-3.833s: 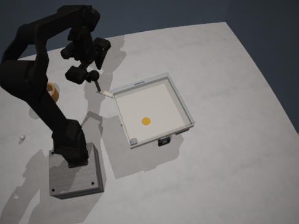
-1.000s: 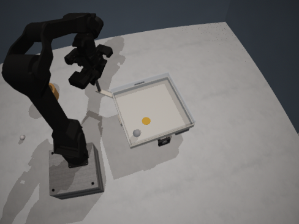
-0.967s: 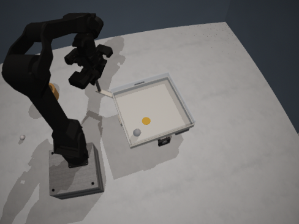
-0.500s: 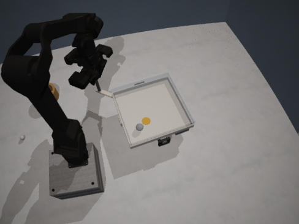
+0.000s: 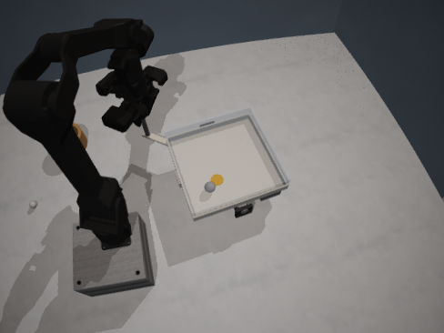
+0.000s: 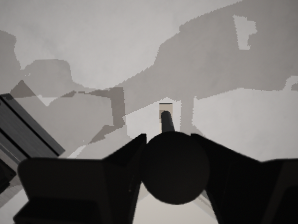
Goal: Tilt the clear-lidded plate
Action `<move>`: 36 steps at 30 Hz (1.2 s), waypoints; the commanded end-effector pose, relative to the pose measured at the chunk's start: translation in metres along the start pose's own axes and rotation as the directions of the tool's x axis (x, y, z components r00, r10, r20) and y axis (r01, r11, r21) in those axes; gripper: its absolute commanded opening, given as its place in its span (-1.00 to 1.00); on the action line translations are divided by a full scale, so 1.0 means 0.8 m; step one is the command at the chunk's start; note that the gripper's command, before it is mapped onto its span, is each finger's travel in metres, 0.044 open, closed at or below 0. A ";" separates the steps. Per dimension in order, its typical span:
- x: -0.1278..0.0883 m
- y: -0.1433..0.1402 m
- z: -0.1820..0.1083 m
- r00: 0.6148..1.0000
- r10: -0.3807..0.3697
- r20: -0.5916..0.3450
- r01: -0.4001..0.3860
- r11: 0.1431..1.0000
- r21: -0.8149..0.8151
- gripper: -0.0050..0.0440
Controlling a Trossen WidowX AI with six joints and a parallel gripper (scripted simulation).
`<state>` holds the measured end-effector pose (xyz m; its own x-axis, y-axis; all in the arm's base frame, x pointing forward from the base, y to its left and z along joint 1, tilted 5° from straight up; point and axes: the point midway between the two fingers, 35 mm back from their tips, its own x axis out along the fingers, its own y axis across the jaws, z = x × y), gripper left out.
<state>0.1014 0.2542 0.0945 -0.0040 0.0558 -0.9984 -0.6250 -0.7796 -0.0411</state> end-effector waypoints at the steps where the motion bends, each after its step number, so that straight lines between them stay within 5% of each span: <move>1: 0.000 -0.004 0.000 1.000 0.002 0.001 -0.002 1.000 -0.002 -0.18; 36: 0.000 0.000 0.000 1.000 0.006 0.002 -0.006 1.000 -0.002 -0.18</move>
<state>0.1018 0.2543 0.0950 -0.0075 0.0536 -0.9985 -0.6249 -0.7798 -0.0372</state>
